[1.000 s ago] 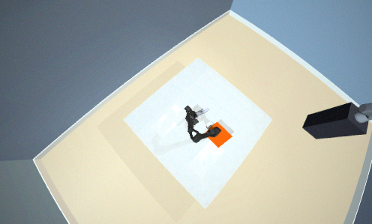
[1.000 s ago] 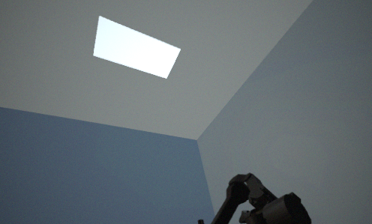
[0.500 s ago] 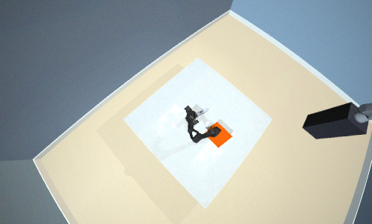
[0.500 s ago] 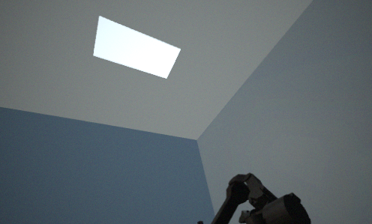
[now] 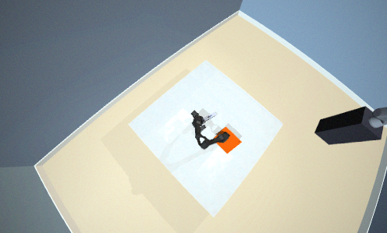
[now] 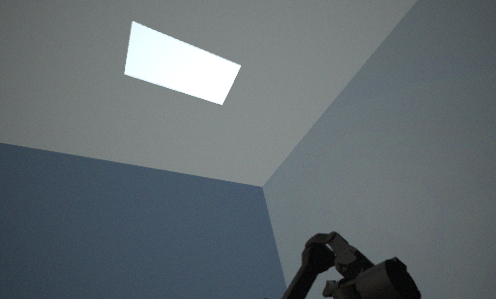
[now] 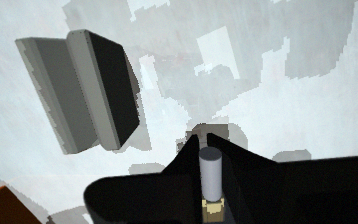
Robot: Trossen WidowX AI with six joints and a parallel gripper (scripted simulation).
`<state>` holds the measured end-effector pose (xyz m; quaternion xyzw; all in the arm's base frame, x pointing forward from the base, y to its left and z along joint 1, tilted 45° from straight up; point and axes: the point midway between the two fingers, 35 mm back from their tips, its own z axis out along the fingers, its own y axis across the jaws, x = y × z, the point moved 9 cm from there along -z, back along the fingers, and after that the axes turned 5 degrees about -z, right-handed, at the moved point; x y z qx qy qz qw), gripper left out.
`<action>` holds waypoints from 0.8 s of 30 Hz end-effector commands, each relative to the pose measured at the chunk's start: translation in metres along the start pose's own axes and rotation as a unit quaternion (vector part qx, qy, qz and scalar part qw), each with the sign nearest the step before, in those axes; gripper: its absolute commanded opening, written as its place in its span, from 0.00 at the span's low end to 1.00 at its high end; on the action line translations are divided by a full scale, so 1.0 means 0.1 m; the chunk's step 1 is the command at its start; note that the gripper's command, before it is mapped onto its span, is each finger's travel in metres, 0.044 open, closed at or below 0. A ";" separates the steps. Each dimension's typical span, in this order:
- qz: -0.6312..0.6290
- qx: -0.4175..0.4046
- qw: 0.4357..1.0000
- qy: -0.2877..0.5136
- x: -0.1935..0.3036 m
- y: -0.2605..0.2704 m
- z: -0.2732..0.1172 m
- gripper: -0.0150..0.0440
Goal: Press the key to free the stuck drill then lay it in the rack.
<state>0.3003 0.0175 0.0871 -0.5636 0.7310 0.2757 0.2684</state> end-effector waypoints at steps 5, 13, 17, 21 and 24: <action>0.000 0.001 1.000 -0.002 -0.12 -0.02 -0.01 0.25; 0.000 0.001 1.000 -0.003 -0.23 -0.04 -0.03 0.25; 0.000 0.001 1.000 -0.003 -0.30 -0.04 -0.03 0.25; 0.000 0.001 1.000 -0.003 -0.36 -0.05 -0.04 0.25; 0.000 -0.001 1.000 -0.002 -0.30 -0.04 -0.02 0.39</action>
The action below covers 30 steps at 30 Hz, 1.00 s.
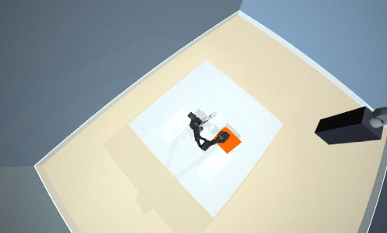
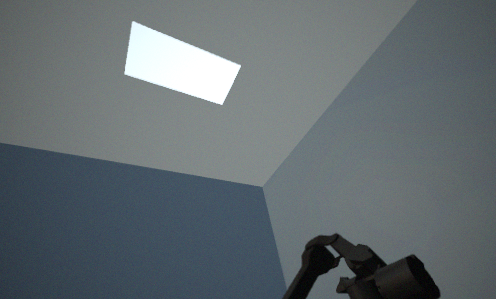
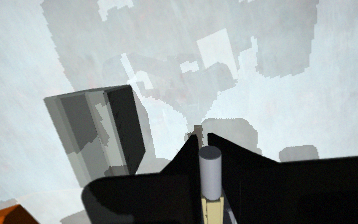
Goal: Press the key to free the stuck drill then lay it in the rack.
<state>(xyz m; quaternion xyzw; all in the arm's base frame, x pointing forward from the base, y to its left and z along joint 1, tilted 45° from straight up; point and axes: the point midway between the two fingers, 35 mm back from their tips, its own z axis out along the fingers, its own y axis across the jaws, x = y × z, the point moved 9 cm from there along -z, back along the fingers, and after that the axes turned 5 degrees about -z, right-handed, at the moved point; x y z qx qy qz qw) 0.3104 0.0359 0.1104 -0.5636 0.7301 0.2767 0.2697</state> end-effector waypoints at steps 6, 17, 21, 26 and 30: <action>0.000 0.000 1.000 0.000 0.01 0.00 0.00 0.65; 0.000 0.001 1.000 -0.001 0.06 -0.01 0.01 1.00; 0.000 0.001 1.000 -0.001 0.08 -0.01 0.01 1.00; 0.000 0.001 1.000 -0.001 0.10 -0.02 0.02 1.00; 0.000 0.001 1.000 -0.001 0.11 -0.02 0.03 1.00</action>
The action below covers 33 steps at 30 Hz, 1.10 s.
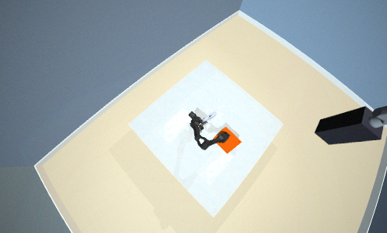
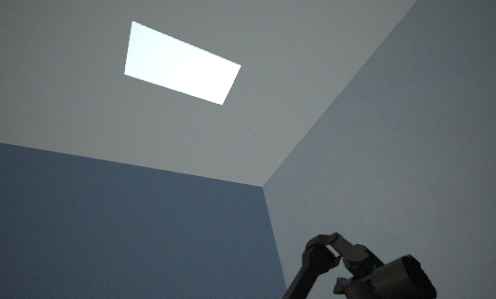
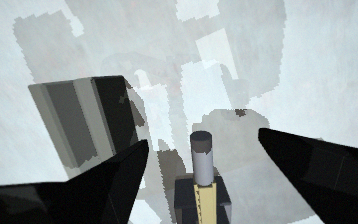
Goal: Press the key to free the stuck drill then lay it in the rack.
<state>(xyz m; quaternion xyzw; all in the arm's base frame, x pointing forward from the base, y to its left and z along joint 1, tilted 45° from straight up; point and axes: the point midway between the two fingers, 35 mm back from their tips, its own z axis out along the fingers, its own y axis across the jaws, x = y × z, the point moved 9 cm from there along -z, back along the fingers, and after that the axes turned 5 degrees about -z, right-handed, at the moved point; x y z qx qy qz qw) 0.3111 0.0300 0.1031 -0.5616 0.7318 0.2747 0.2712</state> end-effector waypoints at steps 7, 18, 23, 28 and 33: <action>-0.001 -0.002 1.000 -0.001 0.05 0.01 0.03 1.00; -0.001 -0.002 1.000 -0.001 0.07 0.02 0.04 1.00; -0.001 -0.002 1.000 -0.001 0.08 0.02 0.05 1.00; -0.001 -0.002 1.000 -0.001 0.09 0.03 0.06 1.00; 0.000 0.000 1.000 0.000 0.08 0.02 0.05 0.96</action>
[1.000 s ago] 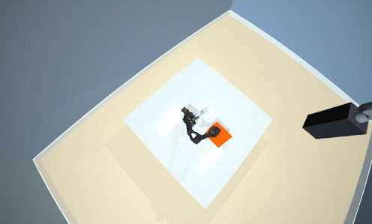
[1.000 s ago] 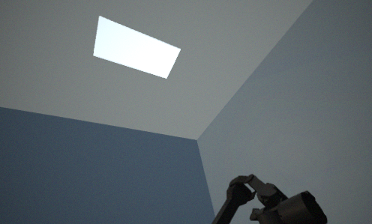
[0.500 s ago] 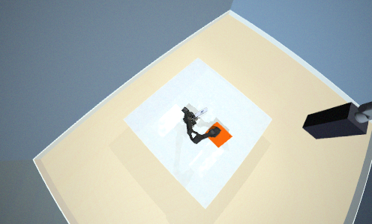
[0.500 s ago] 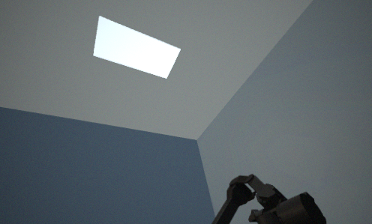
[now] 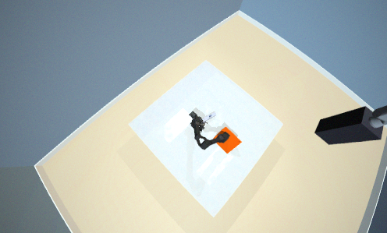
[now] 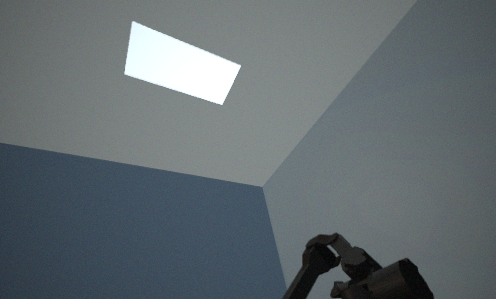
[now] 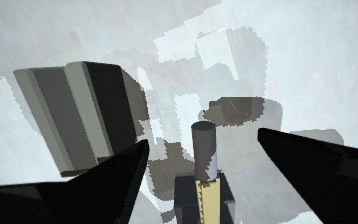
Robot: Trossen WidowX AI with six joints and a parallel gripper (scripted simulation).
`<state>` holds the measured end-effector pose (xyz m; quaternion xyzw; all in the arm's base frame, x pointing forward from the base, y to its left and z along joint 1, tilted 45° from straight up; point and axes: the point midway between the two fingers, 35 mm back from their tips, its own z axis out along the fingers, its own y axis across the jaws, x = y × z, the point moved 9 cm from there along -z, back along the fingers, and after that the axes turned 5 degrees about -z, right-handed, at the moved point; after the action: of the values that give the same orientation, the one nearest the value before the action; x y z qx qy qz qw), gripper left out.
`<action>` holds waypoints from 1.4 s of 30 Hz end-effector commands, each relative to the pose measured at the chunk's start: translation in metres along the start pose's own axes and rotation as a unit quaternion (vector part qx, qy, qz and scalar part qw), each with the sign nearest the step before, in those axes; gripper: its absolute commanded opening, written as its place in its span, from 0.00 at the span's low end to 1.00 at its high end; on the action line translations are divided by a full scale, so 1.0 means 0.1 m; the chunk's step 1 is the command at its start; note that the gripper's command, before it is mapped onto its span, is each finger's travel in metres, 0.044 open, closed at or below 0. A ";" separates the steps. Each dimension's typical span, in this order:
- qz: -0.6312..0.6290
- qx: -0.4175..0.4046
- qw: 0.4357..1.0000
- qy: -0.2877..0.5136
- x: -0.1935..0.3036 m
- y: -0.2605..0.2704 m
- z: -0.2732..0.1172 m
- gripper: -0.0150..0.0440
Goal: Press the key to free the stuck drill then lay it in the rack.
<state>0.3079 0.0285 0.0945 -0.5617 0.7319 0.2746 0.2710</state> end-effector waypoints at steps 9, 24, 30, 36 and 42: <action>0.000 0.000 1.000 0.000 0.00 0.00 0.00 0.56; 0.000 0.000 1.000 0.000 0.00 0.00 0.00 0.25; -0.001 -0.002 1.000 -0.001 0.00 0.02 -0.03 0.25; -0.001 -0.002 1.000 -0.001 0.00 0.03 -0.04 0.25; -0.001 -0.002 1.000 -0.001 0.00 0.04 -0.04 0.25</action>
<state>0.3054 0.0266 0.0976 -0.5622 0.7310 0.2751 0.2717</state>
